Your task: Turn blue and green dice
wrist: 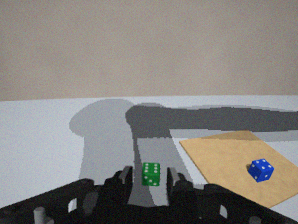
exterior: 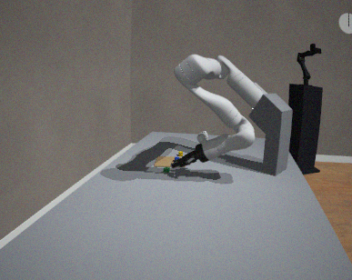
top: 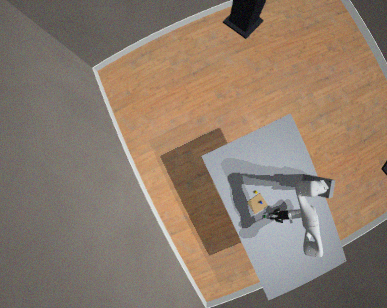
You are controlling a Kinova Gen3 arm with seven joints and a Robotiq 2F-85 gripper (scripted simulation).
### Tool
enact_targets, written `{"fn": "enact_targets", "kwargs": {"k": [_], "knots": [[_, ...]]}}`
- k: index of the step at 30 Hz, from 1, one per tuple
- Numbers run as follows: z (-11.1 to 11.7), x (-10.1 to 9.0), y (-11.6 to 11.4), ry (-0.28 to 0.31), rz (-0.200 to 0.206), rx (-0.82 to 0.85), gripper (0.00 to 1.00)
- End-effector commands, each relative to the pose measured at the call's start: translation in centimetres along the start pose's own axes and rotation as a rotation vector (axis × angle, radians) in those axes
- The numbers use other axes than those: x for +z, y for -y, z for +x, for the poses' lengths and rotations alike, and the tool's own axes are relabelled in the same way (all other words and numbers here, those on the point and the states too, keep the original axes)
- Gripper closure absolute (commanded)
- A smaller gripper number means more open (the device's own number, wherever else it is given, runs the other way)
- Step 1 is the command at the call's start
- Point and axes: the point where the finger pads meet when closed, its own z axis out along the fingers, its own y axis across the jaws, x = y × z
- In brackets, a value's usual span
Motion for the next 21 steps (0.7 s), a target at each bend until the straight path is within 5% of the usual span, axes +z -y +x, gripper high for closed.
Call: {"fn": "enact_targets", "kwargs": {"k": [1, 21], "knots": [[0.5, -0.2, 0.1, -0.001, 0.002, 0.002, 0.65], [5.3, -2.8, 0.1, -0.001, 0.002, 0.002, 0.65]]}}
